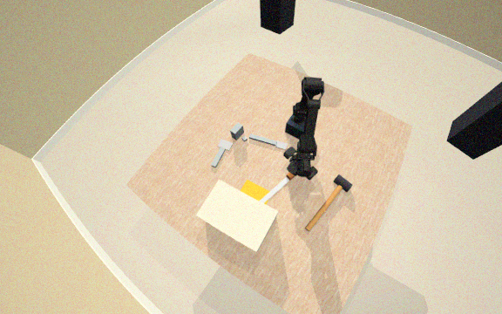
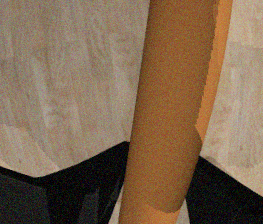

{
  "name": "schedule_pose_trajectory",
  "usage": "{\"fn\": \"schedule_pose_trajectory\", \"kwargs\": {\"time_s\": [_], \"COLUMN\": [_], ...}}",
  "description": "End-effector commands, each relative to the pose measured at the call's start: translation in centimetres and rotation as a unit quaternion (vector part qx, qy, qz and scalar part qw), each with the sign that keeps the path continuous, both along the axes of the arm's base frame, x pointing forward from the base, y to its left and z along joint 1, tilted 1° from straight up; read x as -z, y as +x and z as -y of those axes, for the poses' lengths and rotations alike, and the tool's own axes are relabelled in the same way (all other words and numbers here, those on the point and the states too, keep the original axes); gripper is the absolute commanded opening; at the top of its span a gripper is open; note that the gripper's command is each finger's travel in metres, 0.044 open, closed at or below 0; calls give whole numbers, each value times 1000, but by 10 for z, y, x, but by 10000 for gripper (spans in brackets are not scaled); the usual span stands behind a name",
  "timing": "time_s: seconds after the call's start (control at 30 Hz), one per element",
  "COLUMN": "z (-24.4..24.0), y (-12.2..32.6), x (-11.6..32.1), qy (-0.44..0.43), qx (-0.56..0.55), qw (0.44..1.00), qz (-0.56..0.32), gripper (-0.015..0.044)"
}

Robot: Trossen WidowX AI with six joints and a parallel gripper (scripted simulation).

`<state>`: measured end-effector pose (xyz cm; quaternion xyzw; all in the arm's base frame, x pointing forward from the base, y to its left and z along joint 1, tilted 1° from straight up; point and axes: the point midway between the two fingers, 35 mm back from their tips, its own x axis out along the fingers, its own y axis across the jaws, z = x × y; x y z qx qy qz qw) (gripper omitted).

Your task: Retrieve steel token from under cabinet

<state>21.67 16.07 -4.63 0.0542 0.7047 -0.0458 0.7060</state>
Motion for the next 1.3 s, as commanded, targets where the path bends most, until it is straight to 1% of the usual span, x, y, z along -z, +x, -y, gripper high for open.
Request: {"fn": "schedule_pose_trajectory", "kwargs": {"time_s": [0.0,1.0,1.27], "z": [0,0,5], "y": [-2,0,2], "x": [0,-2,-3], "qy": [0,0,-1], "qx": [0,107,113], "qw": [1000,994,994], "qz": [-1,-3,-4], "gripper": [0,0,0]}}
